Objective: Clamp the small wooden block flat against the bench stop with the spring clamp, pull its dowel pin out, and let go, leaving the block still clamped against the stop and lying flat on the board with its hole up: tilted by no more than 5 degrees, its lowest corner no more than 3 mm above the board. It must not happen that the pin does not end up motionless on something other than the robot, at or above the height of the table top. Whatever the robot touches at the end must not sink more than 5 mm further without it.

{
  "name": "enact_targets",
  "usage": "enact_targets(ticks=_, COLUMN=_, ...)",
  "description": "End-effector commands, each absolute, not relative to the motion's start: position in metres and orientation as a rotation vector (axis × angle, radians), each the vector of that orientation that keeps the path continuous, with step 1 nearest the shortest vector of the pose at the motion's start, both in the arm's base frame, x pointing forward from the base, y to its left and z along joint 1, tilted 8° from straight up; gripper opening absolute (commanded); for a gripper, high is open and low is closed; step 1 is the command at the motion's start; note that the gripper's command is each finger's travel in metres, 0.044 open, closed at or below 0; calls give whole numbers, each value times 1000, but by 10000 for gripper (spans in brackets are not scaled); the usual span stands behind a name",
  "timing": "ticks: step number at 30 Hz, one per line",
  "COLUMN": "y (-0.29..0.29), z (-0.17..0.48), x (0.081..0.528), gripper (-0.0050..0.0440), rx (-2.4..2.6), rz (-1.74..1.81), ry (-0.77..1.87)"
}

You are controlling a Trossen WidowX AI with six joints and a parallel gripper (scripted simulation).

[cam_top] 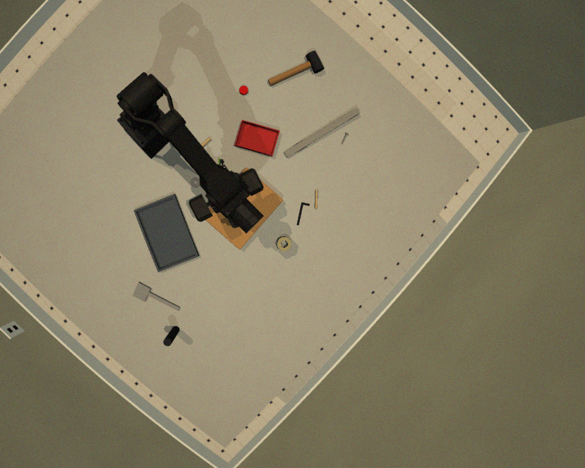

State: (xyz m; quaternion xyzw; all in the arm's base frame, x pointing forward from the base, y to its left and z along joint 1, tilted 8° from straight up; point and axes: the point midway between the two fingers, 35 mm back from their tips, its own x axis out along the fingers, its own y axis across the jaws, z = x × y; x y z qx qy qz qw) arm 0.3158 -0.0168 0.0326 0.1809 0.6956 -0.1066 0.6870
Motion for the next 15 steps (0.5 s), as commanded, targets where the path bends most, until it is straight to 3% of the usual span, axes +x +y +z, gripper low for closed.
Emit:
enact_targets(ticks=1, y=-13, z=35, x=318, gripper=0, rx=381, rz=-207, ry=1554)
enact_targets(ticks=15, y=-6, z=36, x=319, gripper=0, rx=302, rz=-128, ry=1558)
